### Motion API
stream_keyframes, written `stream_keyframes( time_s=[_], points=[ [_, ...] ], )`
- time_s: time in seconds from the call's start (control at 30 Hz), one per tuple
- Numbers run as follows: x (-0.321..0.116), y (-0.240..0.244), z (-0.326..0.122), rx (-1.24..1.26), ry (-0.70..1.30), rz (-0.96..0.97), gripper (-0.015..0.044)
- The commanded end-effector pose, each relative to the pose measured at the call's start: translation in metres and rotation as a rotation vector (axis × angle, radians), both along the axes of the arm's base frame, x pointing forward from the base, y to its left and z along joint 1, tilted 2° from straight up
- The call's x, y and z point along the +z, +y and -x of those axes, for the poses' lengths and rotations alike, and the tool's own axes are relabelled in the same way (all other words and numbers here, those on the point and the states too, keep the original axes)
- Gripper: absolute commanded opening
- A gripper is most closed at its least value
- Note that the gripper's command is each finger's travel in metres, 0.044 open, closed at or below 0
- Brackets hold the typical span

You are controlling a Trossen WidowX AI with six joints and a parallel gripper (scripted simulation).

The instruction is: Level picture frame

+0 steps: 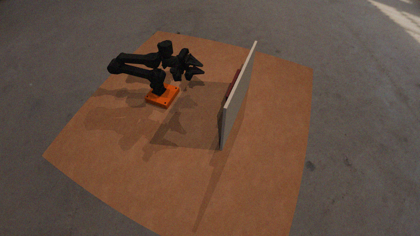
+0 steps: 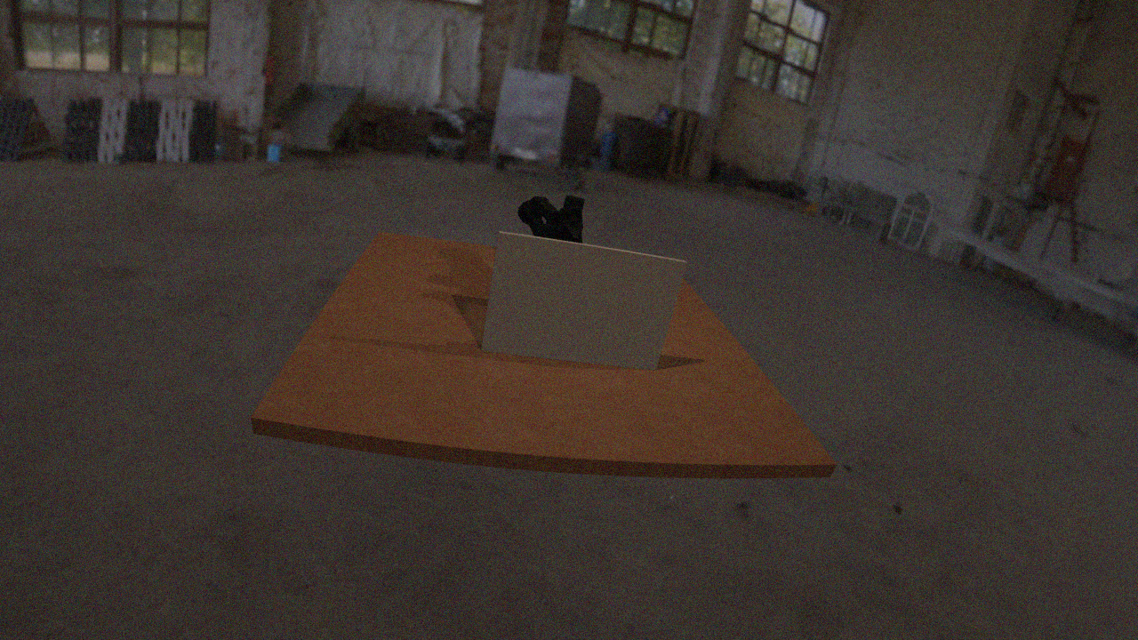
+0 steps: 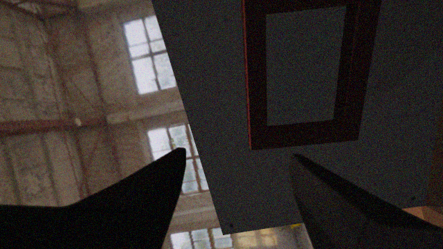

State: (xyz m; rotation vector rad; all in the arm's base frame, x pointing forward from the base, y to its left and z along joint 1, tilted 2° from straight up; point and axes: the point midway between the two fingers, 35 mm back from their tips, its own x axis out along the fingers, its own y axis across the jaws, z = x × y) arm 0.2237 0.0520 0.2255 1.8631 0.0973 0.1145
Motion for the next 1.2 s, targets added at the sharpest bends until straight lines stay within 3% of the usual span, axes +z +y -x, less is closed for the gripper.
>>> stream_keyframes(
  time_s=[0.0, 1.17],
  points=[
    [0.0038, -0.0107, 0.0274, -0.006, -0.004, -0.022, 0.0260],
    [0.0038, -0.0106, 0.0274, -0.006, -0.004, -0.022, 0.0260]
  ],
)
